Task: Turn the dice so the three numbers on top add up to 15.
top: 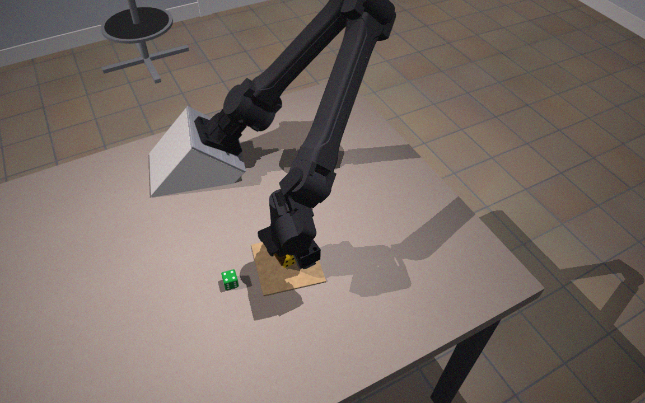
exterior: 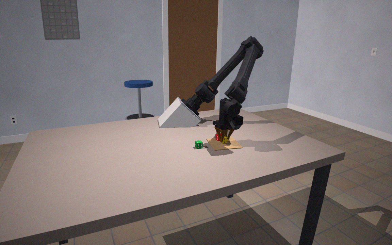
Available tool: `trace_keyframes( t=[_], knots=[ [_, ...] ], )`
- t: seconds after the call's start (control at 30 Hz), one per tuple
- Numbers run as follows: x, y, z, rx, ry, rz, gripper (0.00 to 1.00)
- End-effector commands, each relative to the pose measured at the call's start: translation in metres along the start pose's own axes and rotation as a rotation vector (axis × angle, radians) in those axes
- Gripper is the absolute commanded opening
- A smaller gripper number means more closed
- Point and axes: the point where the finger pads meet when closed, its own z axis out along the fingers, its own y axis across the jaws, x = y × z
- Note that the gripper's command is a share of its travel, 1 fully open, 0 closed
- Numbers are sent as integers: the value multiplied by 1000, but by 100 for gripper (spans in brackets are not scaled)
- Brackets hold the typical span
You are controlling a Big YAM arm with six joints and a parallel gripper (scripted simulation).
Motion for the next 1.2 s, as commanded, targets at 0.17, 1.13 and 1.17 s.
trace_keyframes(
  t=[0.17,1.13,1.17],
  knots=[
    [-2,3,3,-5,5,2,26],
    [-6,5,1,-3,-1,-7,26],
    [-6,5,1,-3,-1,-7,26]
  ],
)
